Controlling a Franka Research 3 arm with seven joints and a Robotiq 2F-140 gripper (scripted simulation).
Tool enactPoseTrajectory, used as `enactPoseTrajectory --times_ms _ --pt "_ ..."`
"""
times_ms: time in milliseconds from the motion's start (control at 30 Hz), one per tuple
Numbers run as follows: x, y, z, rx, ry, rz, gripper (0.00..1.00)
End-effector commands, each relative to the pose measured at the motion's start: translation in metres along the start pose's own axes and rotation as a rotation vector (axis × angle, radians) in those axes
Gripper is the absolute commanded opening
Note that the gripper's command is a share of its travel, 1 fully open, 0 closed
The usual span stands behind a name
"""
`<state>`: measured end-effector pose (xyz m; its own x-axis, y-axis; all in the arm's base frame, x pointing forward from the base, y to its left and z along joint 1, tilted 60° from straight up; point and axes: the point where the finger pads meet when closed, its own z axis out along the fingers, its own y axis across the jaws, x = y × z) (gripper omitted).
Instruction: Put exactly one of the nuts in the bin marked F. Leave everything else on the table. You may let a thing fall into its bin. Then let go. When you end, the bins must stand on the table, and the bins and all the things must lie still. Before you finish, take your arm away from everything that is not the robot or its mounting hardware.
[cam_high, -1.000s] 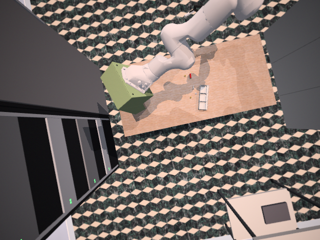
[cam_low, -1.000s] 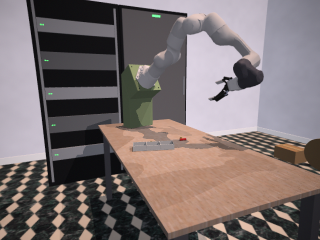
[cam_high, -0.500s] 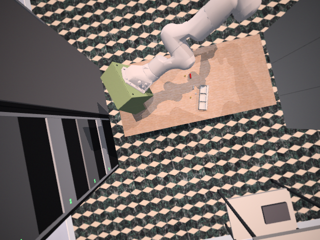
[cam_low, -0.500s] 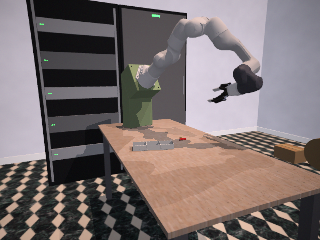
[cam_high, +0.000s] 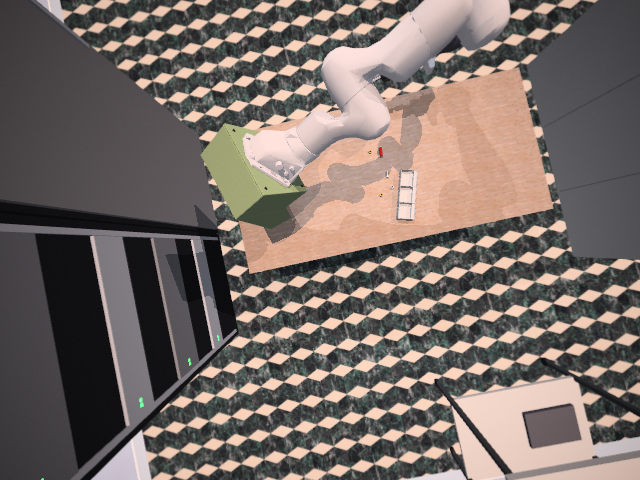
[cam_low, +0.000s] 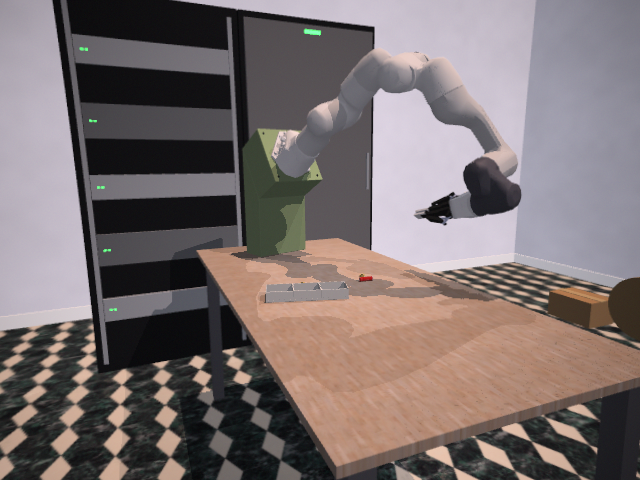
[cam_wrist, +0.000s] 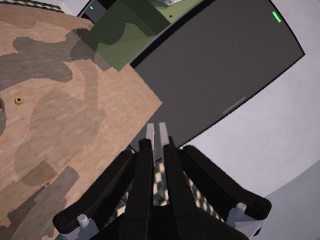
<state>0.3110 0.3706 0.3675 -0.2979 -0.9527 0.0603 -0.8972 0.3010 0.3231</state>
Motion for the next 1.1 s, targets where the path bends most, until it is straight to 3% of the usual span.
enactPoseTrajectory --times_ms 0,700,933,1067 --pt "0.006 -0.021 -0.01 0.021 -0.019 -0.094 0.05" --pt "0.046 -0.109 -0.049 0.102 -0.051 -0.32 0.05" --pt "0.053 -0.119 -0.053 0.119 -0.052 -0.368 0.05" --pt "0.068 -0.142 -0.064 0.14 -0.051 -0.436 0.05"
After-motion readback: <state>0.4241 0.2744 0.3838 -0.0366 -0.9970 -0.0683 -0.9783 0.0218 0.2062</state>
